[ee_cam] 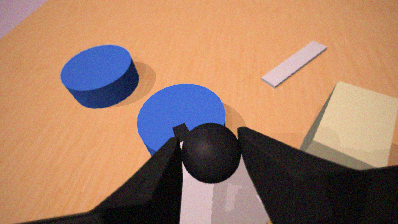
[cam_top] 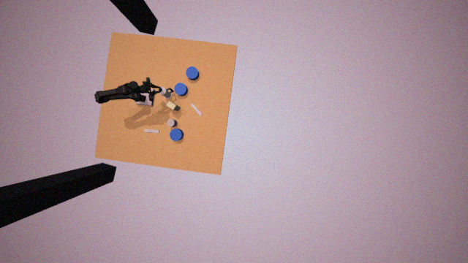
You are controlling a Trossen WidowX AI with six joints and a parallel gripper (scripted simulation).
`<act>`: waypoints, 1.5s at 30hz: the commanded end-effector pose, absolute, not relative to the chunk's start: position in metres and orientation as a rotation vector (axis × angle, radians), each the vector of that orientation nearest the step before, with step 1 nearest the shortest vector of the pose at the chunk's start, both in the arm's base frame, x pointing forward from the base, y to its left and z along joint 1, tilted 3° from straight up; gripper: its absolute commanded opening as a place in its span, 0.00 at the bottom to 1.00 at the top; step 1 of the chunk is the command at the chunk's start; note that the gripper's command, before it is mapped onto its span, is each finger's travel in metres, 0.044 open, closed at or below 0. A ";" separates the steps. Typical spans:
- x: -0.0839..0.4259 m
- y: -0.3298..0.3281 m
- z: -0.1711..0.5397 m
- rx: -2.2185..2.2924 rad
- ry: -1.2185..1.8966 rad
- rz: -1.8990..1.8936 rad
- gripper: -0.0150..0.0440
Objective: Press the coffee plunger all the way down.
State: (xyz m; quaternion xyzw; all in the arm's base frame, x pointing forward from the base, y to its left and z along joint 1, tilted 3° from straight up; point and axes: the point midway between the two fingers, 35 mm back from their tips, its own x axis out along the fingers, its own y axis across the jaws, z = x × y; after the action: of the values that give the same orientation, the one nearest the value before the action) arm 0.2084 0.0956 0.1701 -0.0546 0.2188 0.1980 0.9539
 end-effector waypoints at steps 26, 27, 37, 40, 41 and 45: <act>0.208 0.096 0.172 -0.111 0.444 0.402 1.00; 0.208 0.096 0.175 -0.111 0.445 0.402 1.00; 0.188 0.090 0.248 -0.121 0.461 0.403 1.00; 0.188 0.090 0.246 -0.121 0.461 0.403 1.00; 0.188 0.090 0.246 -0.121 0.461 0.403 1.00; 0.188 0.090 0.246 -0.121 0.461 0.403 1.00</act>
State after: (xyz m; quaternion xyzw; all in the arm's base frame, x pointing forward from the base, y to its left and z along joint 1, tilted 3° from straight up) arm 0.1882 0.0901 0.2451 -0.0603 0.2258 0.2004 0.9514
